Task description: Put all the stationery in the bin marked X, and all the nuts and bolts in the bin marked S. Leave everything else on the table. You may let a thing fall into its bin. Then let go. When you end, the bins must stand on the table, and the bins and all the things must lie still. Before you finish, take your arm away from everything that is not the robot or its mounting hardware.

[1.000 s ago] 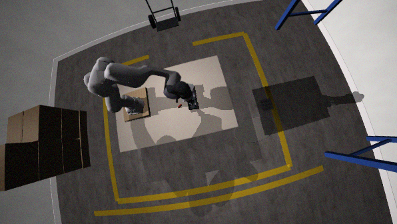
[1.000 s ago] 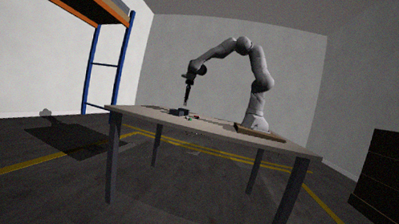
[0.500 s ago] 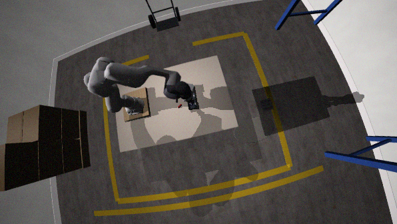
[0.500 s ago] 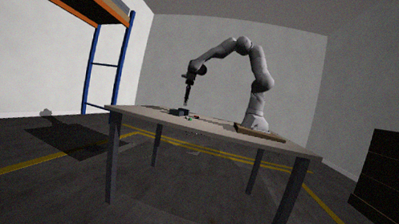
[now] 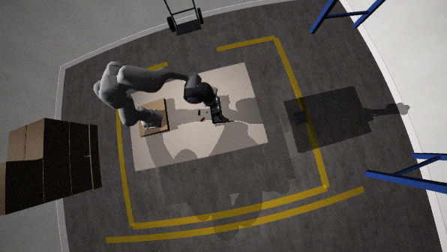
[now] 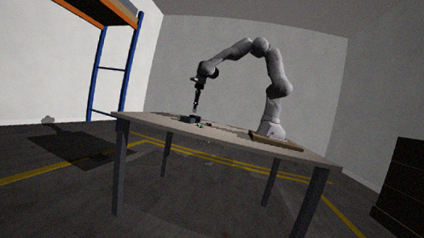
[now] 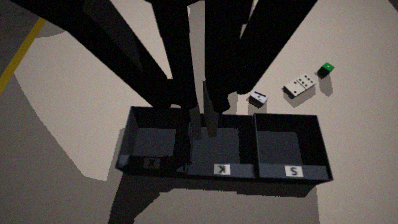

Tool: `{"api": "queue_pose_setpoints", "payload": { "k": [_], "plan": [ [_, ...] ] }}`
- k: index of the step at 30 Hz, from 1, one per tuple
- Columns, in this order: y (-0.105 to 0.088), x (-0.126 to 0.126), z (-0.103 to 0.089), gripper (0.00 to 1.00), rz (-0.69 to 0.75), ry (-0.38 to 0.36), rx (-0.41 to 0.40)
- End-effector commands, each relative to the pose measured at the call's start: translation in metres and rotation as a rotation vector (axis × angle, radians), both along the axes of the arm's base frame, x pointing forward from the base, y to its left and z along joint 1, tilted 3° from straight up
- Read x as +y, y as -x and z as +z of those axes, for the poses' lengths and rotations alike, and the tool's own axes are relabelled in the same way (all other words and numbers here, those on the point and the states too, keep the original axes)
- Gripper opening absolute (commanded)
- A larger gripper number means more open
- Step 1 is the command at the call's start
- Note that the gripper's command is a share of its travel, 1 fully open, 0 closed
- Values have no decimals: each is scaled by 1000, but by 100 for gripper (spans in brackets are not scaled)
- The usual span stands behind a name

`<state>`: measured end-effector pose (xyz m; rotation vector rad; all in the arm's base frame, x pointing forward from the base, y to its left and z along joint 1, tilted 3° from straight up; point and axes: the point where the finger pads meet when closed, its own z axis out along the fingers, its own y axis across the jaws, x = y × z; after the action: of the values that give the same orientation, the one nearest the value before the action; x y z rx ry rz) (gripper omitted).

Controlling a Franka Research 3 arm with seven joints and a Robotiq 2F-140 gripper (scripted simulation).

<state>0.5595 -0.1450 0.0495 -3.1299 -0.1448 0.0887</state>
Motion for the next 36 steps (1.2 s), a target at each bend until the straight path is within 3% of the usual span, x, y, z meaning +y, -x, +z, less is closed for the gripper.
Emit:
{"api": "queue_pose_setpoints", "payload": {
  "k": [1, 7, 31, 36],
  "plan": [
    [-4, 18, 0, 5, -39, 4, -2],
    [-6, 27, 0, 5, -39, 4, -2],
    [-3, 27, -59, 5, -39, 4, -2],
    [-3, 27, -59, 5, -39, 4, -2]
  ]
}}
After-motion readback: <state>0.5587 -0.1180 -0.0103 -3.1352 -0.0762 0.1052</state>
